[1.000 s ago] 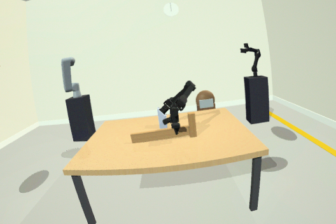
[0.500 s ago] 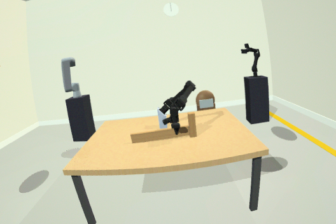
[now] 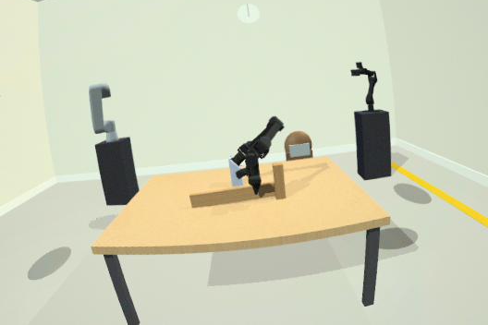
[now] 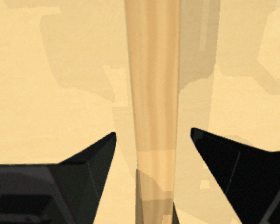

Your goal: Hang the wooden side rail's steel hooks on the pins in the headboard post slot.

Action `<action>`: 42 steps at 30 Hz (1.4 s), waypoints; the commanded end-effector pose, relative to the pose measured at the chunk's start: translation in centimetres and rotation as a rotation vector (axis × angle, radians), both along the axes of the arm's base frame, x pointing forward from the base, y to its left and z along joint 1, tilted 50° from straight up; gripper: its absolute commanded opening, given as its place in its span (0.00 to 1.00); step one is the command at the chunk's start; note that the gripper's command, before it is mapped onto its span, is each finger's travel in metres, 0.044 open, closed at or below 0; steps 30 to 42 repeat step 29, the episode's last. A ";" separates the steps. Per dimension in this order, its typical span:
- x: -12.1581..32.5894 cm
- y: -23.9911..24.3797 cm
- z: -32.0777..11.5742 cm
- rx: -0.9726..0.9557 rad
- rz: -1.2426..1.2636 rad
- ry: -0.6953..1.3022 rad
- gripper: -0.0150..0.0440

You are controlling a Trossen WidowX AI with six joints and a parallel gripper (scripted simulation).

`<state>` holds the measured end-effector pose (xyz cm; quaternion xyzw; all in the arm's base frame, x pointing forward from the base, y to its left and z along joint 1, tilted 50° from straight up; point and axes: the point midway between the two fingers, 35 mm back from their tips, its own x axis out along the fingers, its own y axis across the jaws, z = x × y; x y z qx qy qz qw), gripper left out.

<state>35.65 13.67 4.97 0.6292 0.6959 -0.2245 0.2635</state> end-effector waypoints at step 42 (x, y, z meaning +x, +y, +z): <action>0.7 -4.0 -0.4 0.003 -0.015 -0.011 1.00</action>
